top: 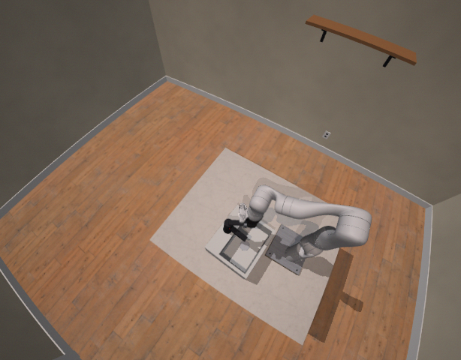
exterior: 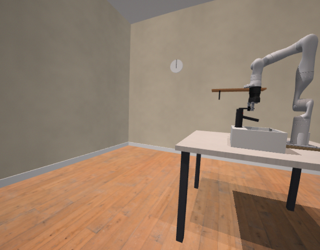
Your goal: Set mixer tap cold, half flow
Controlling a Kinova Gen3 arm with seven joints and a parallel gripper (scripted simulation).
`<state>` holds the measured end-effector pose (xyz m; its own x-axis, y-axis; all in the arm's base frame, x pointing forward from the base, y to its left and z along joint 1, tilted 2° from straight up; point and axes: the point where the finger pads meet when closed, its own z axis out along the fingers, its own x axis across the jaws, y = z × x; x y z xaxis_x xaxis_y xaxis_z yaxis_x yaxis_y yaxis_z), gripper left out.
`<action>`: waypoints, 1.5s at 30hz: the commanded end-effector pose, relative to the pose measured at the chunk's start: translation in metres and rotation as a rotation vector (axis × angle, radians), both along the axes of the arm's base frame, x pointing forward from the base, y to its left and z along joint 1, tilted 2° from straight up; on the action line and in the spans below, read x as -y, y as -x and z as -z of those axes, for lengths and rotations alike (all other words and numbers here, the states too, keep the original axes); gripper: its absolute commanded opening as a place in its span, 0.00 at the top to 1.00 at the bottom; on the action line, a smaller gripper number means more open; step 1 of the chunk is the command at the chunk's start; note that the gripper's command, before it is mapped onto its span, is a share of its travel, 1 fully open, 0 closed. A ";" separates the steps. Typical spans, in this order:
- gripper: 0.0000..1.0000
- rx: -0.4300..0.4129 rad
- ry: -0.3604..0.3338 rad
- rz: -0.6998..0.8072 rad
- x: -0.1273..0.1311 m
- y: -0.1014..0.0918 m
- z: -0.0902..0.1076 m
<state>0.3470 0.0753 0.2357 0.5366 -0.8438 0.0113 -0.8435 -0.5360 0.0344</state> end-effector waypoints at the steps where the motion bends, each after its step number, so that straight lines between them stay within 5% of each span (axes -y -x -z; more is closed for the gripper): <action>1: 1.00 -0.003 -0.003 -0.025 0.002 -0.002 0.000; 20: 1.00 -0.007 -0.007 -0.179 0.013 -0.010 0.000; 45: 1.00 -0.008 -0.007 -0.191 0.014 -0.011 0.000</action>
<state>0.3577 0.0614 0.2357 0.6868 -0.7268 0.0006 -0.7263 -0.6864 0.0367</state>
